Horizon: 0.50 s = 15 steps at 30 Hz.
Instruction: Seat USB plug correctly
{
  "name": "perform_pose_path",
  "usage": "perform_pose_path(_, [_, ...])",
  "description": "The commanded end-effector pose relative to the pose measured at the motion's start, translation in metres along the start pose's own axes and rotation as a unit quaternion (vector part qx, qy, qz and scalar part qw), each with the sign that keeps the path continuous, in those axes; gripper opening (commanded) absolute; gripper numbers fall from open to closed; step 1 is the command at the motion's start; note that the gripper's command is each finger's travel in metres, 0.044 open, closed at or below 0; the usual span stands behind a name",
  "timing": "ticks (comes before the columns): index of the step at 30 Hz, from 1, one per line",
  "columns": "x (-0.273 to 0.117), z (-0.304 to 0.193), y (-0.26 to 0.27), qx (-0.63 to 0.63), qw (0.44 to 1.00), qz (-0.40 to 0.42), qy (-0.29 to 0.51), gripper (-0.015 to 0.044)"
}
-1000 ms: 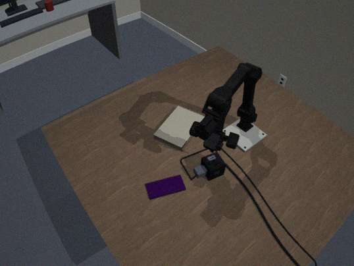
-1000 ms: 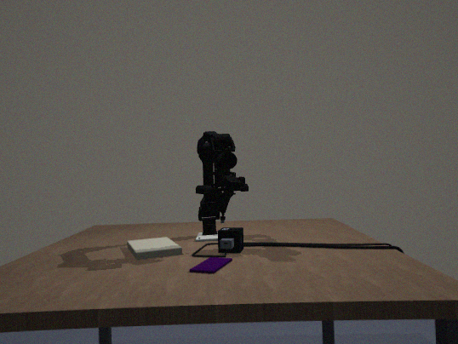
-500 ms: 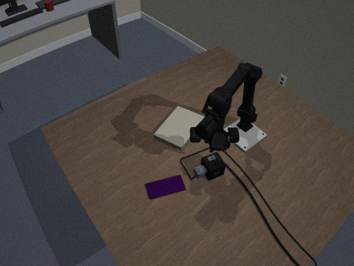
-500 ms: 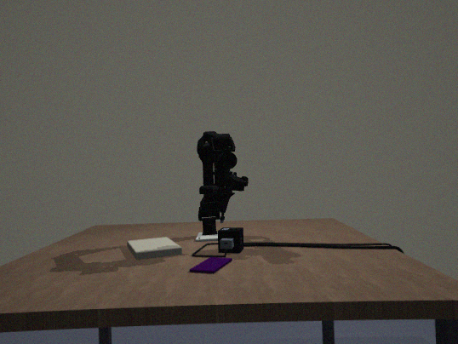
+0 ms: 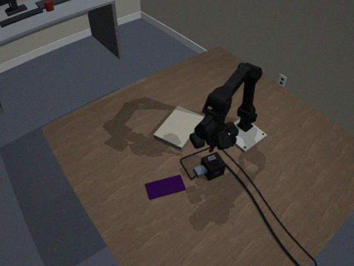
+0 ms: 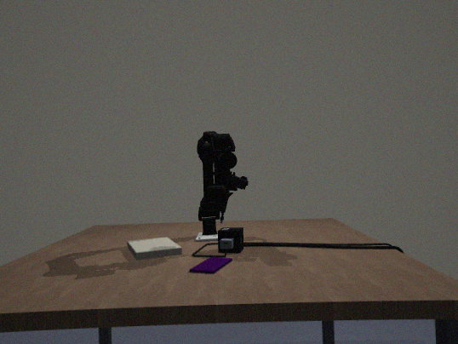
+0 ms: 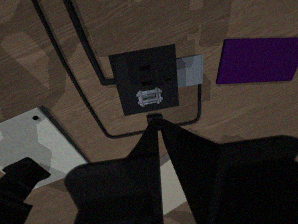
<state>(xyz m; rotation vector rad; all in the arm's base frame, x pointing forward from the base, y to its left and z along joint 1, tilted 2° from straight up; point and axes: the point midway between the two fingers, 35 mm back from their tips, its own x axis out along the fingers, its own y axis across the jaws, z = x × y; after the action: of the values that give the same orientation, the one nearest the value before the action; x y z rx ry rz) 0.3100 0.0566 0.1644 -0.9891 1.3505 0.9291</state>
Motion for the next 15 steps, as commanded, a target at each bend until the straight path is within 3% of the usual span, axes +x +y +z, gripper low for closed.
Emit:
perform_pose_path(1, [0.0001,0.0000,0.0002,-0.032,1.000,0.000,0.000,0.0000])
perform_pose_path(15, [0.0002,0.0001,-0.0001,-0.029,1.000,0.000,-0.001,0.0000])
